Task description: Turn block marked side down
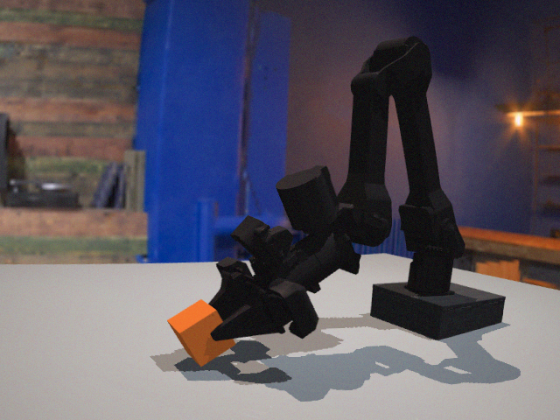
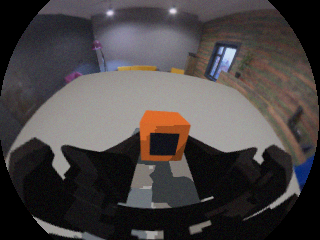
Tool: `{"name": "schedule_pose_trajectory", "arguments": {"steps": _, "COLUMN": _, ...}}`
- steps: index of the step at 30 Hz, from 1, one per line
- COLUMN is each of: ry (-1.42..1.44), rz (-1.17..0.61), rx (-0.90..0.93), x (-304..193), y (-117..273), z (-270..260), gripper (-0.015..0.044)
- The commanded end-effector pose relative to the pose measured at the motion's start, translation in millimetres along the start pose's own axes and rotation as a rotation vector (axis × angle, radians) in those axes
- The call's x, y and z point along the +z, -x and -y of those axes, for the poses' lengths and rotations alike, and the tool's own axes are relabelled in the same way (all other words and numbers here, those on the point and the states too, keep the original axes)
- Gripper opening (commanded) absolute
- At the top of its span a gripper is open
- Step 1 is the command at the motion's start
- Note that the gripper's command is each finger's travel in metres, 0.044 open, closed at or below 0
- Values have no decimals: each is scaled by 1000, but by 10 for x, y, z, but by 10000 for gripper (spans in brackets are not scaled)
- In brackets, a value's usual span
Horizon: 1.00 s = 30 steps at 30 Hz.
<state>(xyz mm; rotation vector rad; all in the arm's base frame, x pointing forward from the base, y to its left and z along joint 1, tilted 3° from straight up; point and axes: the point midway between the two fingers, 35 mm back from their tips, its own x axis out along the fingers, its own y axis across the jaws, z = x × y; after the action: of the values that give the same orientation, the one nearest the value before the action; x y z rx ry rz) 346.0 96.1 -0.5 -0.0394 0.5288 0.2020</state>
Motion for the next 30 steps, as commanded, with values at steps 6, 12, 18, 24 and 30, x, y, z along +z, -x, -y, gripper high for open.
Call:
{"name": "schedule_pose_trajectory", "arguments": {"steps": 6, "ry": -5, "rz": 9, "rx": -3, "x": 12, "y": 3, "z": 3, "gripper": 0}}
{"name": "schedule_pose_trajectory", "arguments": {"steps": 12, "ry": -5, "rz": 9, "rx": -3, "x": 12, "y": 3, "z": 3, "gripper": 105}}
{"name": "schedule_pose_trajectory", "arguments": {"steps": 18, "ry": -5, "rz": 9, "rx": -3, "x": 12, "y": 3, "z": 3, "gripper": 263}}
{"name": "schedule_pose_trajectory", "arguments": {"steps": 24, "ry": -5, "rz": 9, "rx": -3, "x": 12, "y": 3, "z": 3, "gripper": 420}}
{"name": "schedule_pose_trajectory", "arguments": {"steps": 30, "ry": -5, "rz": 9, "rx": -3, "x": 12, "y": 3, "z": 3, "gripper": 440}}
